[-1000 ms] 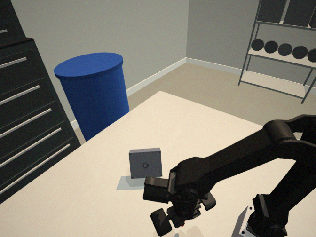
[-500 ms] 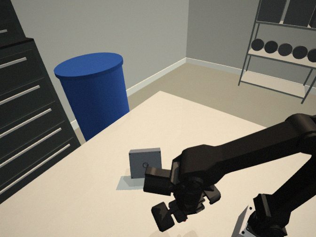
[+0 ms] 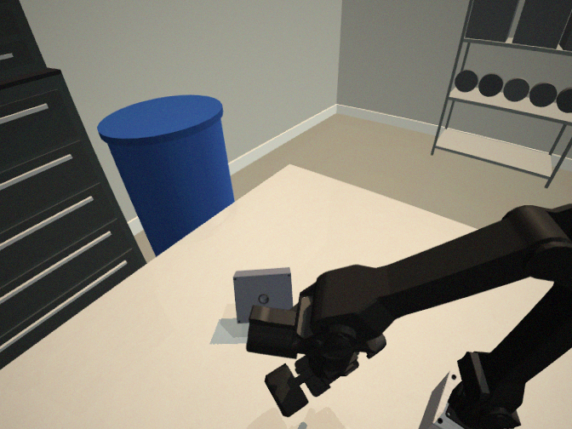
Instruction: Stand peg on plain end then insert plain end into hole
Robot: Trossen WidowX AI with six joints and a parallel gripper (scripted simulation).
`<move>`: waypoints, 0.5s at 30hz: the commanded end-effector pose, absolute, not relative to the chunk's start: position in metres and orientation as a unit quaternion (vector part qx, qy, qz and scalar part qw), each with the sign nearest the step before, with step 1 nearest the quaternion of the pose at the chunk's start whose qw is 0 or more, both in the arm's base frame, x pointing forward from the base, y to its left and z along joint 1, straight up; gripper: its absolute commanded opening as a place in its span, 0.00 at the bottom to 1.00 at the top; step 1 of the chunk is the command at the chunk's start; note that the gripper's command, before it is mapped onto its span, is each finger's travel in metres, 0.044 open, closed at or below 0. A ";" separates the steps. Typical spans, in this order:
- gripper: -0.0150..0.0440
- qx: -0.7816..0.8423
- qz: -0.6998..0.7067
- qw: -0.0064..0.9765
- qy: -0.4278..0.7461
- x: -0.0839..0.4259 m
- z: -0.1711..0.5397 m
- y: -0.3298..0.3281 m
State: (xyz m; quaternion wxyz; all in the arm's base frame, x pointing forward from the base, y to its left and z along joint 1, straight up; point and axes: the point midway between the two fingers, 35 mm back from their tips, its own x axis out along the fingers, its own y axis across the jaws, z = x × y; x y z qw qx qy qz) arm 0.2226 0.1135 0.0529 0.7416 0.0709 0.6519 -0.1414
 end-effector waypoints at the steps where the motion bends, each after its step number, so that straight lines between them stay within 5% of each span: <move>1: 0.25 0.050 -0.139 0.752 0.642 0.231 0.053 0.115; 15: 0.25 -0.023 -0.139 0.783 0.606 0.254 0.055 0.115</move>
